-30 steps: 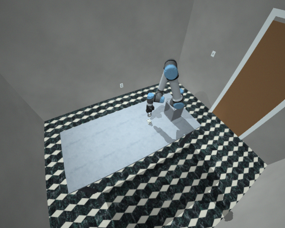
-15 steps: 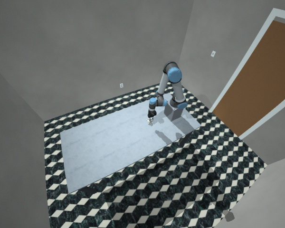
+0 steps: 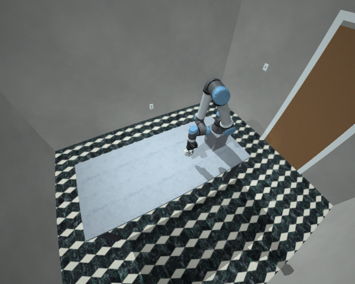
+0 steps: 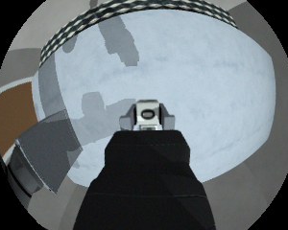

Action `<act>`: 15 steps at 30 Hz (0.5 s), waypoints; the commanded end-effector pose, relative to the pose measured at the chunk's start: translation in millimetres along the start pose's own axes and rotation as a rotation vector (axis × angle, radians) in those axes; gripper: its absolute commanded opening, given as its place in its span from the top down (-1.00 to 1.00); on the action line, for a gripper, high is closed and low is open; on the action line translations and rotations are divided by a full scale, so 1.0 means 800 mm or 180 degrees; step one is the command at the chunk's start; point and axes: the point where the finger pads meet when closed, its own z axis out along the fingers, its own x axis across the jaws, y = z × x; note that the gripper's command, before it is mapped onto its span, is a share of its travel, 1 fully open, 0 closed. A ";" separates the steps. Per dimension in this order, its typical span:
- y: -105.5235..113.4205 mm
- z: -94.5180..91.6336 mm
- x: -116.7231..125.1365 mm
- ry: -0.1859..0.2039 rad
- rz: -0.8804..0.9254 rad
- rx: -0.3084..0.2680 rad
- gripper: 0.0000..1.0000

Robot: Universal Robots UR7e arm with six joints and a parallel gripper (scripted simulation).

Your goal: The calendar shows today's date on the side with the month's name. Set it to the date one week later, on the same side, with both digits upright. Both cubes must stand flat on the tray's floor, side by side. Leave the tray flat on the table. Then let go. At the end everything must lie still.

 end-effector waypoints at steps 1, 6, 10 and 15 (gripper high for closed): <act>-0.001 0.000 0.000 0.0004 0.0002 -0.0001 -0.20; -0.001 0.000 0.000 0.0004 0.0002 -0.0001 -0.20; -0.001 0.001 0.000 0.0004 0.0002 -0.0001 -0.20; -0.001 0.008 0.000 0.0004 0.0002 -0.0001 -0.20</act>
